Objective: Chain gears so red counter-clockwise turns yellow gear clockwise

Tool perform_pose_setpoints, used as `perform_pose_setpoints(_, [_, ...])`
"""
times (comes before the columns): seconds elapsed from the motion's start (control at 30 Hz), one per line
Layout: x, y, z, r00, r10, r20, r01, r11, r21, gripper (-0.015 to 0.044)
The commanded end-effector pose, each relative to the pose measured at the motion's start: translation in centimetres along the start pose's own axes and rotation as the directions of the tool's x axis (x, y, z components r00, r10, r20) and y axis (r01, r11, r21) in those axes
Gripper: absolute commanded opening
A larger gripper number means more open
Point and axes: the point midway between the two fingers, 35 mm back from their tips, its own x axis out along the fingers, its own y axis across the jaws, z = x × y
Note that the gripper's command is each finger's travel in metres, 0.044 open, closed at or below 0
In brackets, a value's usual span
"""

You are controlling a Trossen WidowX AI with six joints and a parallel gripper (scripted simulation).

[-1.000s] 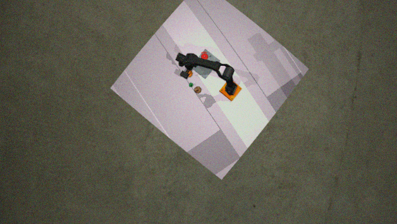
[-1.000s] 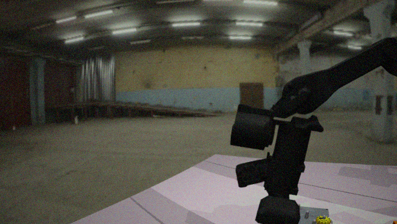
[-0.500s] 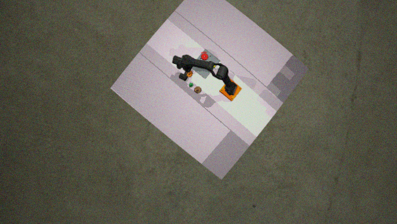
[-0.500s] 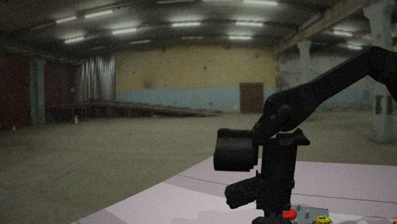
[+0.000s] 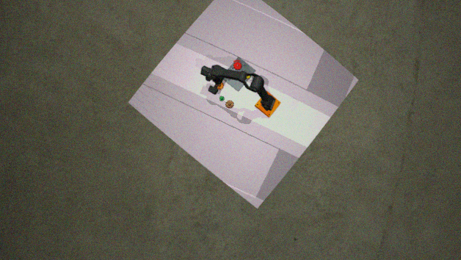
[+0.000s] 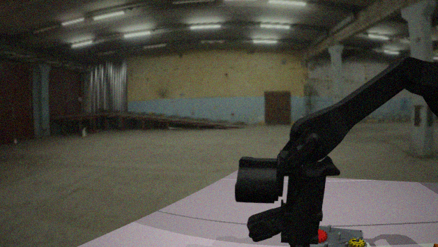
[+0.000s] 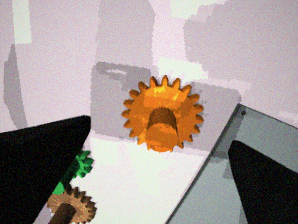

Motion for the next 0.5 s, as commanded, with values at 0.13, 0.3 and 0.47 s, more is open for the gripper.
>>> perform_pose_setpoints(0.13, [1.20, -0.07, -0.16, 1.000, -0.003, -0.005, 0.003, 1.000, 0.003, 0.0440])
perform_pose_setpoints(0.3, [1.20, -0.07, -0.16, 1.000, -0.003, -0.005, 0.003, 1.000, 0.003, 0.0414])
perform_pose_setpoints(0.47, [1.20, -0.07, -0.16, 1.000, -0.003, -0.005, 0.003, 1.000, 0.003, 0.0283])
